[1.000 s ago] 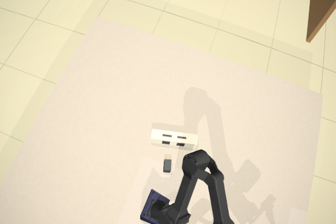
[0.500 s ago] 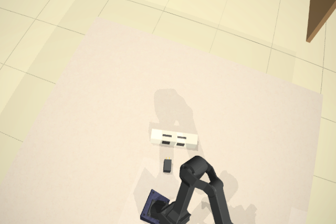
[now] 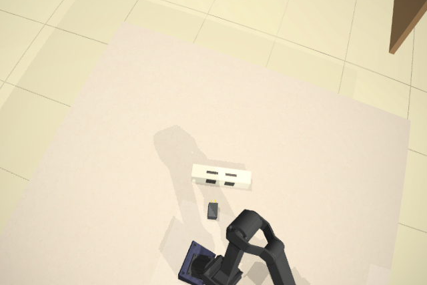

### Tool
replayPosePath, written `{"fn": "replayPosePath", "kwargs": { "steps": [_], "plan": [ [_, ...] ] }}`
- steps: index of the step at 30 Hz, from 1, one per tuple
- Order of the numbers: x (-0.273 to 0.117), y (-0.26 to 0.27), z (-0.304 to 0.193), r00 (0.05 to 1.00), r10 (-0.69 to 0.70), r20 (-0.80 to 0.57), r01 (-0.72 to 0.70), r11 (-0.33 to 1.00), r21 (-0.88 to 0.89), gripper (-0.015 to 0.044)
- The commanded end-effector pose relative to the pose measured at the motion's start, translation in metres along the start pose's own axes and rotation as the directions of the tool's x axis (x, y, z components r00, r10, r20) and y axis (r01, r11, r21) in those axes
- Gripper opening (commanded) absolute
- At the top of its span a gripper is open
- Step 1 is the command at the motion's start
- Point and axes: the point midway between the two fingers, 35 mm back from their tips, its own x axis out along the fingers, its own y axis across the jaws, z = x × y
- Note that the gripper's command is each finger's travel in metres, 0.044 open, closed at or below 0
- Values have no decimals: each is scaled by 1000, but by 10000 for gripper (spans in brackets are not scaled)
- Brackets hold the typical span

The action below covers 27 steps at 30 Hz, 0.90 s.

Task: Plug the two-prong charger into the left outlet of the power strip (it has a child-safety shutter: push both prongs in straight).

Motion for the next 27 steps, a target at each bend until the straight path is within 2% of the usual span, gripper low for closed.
{"fn": "replayPosePath", "kwargs": {
  "steps": [1, 27],
  "plan": [
    [7, 9, 12, 999, 38, 39, -40, 998, 56, 440],
    [23, 55, 99, 928, 225, 299, -309, 910, 275, 440]
  ]
}}
